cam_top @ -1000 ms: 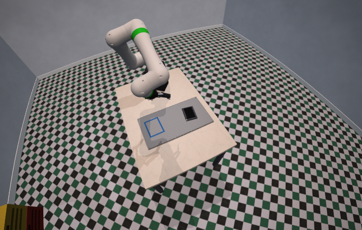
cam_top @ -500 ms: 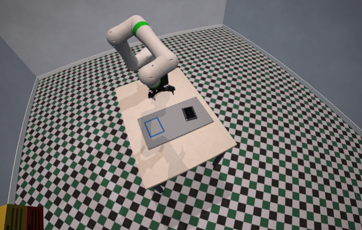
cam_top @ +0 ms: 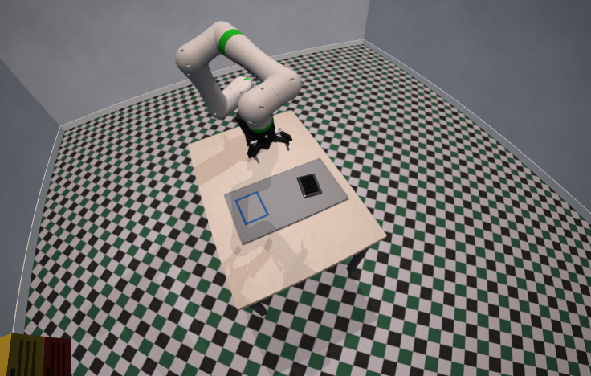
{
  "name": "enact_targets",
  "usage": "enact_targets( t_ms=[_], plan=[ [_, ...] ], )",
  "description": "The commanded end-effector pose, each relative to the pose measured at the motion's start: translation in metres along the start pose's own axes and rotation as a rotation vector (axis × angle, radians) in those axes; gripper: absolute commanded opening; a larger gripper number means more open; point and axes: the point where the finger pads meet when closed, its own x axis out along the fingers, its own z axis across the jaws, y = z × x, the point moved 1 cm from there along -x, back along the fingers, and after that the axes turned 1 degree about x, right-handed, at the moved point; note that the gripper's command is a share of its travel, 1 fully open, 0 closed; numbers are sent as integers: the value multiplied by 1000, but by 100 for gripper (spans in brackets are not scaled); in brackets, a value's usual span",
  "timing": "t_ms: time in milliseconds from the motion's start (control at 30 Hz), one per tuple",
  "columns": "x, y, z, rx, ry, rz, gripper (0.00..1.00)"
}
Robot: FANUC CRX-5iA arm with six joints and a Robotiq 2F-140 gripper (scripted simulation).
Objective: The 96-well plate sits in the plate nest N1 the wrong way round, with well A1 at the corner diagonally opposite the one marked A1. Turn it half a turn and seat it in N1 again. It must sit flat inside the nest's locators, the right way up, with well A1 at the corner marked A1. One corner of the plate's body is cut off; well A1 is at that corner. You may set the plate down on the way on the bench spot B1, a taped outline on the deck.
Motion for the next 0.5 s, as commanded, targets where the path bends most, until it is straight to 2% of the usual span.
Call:
enact_targets(
  t_ms=[0,67,133,300,367,433,467],
  plan=[
    [19,10,-2,22,-23,7,100],
    [23,12,-3,22,-23,7,100],
    [32,17,-4,67,-68,26,100],
    [53,27,-7,67,-68,27,100],
    [53,27,-7,67,-68,27,100],
    [62,31,-9,104,-111,51,100],
    [66,33,-9,104,-111,51,100]
  ],
)
